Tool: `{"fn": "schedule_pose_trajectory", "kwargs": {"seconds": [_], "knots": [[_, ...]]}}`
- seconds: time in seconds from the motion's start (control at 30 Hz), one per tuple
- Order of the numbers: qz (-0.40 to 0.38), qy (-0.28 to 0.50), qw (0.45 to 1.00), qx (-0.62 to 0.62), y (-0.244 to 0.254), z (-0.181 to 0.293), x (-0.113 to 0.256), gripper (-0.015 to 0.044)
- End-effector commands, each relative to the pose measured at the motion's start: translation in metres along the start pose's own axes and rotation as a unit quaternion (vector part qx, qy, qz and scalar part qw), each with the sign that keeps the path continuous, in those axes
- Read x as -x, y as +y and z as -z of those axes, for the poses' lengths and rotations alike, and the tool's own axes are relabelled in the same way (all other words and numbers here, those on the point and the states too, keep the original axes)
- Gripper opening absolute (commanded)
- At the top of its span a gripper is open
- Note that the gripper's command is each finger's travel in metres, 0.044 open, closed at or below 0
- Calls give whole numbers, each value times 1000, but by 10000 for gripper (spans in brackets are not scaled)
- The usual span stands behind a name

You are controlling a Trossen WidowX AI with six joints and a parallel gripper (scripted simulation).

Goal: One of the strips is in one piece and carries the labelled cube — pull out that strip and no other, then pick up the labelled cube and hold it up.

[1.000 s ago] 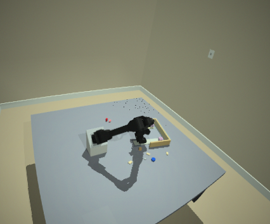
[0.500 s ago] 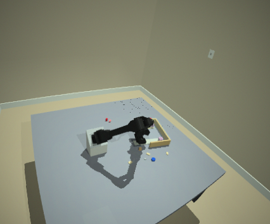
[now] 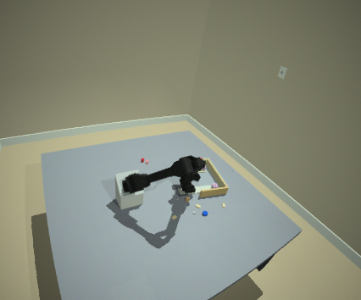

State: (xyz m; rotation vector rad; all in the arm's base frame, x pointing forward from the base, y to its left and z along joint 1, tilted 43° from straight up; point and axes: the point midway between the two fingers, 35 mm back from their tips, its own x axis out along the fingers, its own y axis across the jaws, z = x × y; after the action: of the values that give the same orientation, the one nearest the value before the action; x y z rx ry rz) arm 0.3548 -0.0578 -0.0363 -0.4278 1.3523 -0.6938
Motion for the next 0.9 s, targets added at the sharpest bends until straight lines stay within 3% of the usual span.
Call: {"fn": "schedule_pose_trajectory", "kwargs": {"seconds": [0.0, 0.87], "knots": [[2, -1, 1000, 2, -1, 0, -1, 0], [3, -1, 1000, 2, 0, -2, -4, 0]]}}
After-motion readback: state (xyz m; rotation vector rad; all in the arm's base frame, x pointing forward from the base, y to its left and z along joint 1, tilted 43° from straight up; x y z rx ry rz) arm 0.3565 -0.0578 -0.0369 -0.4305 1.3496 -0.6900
